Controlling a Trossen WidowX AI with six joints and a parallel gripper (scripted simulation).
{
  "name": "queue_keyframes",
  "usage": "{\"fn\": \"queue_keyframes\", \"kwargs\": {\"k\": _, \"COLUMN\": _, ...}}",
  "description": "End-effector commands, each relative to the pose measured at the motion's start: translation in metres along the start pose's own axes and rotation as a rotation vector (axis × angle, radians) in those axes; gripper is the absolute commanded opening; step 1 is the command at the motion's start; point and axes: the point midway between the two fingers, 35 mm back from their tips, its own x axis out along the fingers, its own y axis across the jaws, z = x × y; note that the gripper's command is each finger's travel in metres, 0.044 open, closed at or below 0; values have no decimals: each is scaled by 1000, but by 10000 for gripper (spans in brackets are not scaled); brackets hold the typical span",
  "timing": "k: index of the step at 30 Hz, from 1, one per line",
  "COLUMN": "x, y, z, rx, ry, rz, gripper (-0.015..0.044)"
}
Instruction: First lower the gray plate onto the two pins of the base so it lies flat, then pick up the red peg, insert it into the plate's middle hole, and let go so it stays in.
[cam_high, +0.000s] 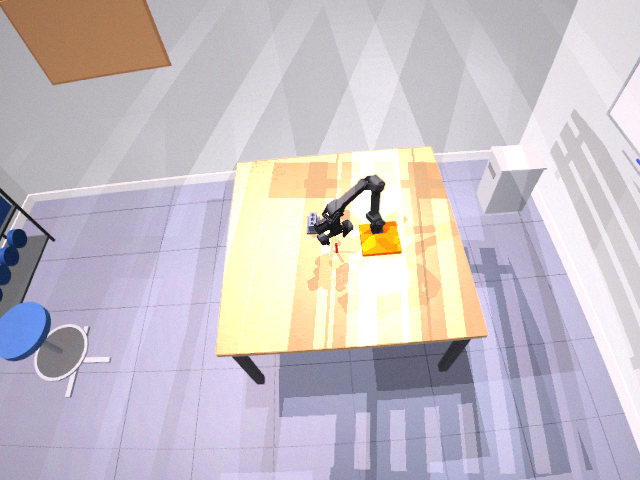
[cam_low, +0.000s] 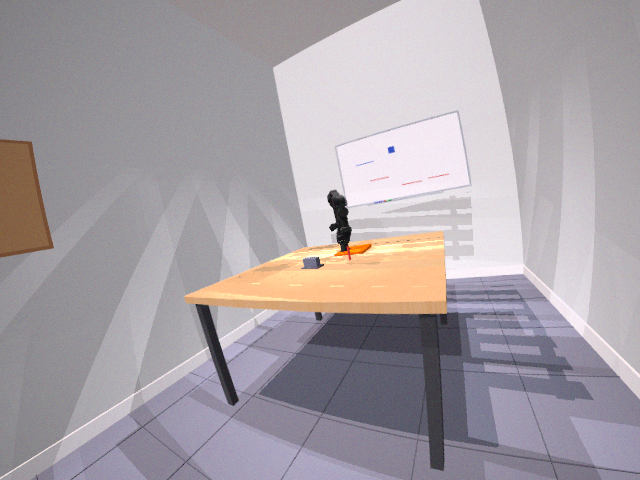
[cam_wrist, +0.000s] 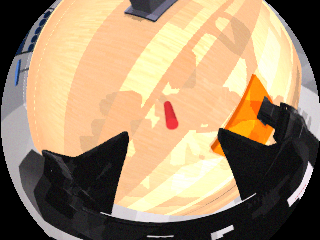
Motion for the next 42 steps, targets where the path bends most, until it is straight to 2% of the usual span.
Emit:
{"fn": "queue_keyframes", "kwargs": {"k": 1, "x": 7, "y": 0, "z": 0, "rx": 6, "ry": -3, "rz": -2, "gripper": 440}}
{"fn": "queue_keyframes", "kwargs": {"k": 37, "x": 62, "y": 0, "z": 0, "rx": 6, "ry": -4, "rz": -2, "gripper": 440}}
{"fn": "queue_keyframes", "kwargs": {"k": 42, "x": 62, "y": 0, "z": 0, "rx": 6, "ry": -4, "rz": -2, "gripper": 309}}
